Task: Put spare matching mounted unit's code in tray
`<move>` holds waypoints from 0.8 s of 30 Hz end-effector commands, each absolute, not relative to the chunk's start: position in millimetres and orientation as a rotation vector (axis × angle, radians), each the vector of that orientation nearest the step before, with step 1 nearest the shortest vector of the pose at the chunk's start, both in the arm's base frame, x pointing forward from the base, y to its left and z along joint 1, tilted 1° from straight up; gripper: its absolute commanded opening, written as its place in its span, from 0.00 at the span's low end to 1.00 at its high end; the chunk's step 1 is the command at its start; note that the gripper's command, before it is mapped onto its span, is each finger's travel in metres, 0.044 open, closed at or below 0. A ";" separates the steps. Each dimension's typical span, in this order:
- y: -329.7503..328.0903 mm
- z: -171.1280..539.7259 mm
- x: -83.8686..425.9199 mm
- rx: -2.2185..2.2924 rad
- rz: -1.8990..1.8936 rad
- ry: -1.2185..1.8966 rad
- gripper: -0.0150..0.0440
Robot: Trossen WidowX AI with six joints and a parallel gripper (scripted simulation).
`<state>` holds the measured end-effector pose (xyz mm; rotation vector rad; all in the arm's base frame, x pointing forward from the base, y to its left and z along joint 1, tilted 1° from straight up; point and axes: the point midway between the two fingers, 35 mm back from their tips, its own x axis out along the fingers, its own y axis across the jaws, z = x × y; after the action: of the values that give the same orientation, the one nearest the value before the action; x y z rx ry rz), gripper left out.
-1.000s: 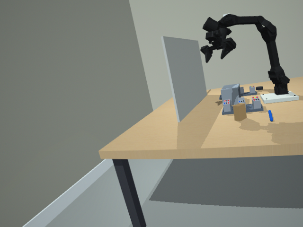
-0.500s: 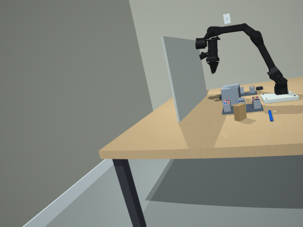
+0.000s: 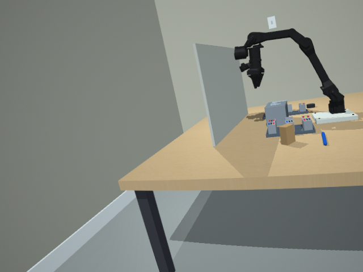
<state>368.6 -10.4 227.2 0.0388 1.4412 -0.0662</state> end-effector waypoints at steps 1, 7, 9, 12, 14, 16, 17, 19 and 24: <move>-11.3 227.2 368.2 0.039 -0.075 1.444 1.00; -65.4 217.3 343.1 0.292 -0.360 1.430 1.00; -93.6 209.2 325.6 0.453 -0.523 1.408 1.00; -130.4 194.9 295.9 0.709 -0.762 1.353 1.00; -151.2 184.7 273.4 0.878 -0.920 1.299 1.00; -168.7 174.1 249.2 1.046 -1.077 1.231 1.00; -174.6 169.8 239.4 1.111 -1.138 1.201 1.00; -179.0 166.4 231.5 1.163 -1.187 1.175 1.00; -179.0 164.7 231.6 1.163 -1.187 1.175 0.96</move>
<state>231.6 -180.4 167.0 1.1455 1.1815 -1.1820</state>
